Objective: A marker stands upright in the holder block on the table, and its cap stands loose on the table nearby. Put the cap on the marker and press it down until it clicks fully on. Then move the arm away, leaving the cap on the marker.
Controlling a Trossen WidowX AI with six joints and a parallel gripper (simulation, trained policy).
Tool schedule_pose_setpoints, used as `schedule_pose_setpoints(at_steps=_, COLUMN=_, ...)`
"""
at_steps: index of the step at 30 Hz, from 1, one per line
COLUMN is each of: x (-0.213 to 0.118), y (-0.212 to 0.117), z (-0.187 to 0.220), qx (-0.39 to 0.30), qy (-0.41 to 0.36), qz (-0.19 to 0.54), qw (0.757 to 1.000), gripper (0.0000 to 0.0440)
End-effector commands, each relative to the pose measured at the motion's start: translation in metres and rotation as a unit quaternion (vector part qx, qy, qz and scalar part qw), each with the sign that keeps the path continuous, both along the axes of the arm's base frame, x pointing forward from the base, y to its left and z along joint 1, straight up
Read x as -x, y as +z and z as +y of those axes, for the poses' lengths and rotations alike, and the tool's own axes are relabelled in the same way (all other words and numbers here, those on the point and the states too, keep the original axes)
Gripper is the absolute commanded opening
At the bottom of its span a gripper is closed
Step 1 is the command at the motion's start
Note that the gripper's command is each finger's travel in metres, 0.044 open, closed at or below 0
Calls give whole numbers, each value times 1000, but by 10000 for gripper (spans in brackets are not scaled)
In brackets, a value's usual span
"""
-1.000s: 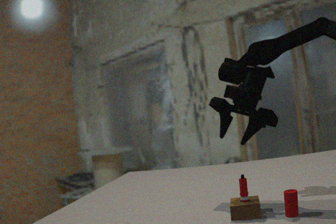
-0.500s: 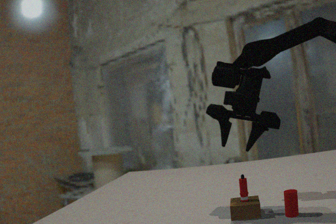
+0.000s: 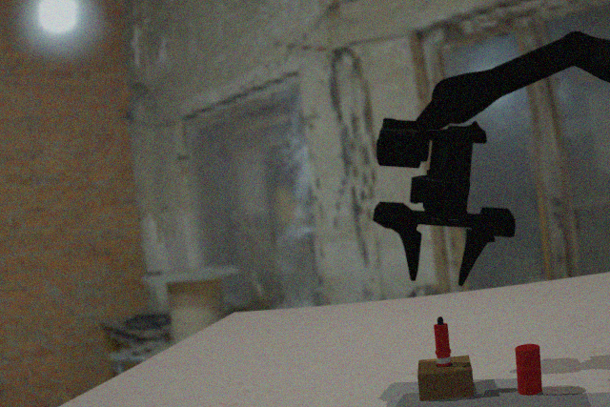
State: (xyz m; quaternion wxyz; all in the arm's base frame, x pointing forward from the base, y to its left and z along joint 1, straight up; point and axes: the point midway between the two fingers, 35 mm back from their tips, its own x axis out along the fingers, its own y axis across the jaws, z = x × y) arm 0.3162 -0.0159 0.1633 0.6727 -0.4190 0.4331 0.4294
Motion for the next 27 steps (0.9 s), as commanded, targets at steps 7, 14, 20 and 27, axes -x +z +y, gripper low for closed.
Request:
schedule_pose_setpoints(at_steps=7, x=6, y=-9, z=15, qx=14, qy=22, qz=31, qw=999, gripper=312)
schedule_pose_setpoints(at_steps=14, x=12, y=-14, z=27, qx=24, qy=39, qz=52, qw=998, gripper=314)
schedule_pose_setpoints(at_steps=20, x=18, y=-19, z=36, qx=33, qy=54, qz=70, qw=996, gripper=315)
schedule_pose_setpoints(at_steps=27, x=24, y=-25, z=46, qx=44, qy=70, qz=89, qw=993, gripper=316)
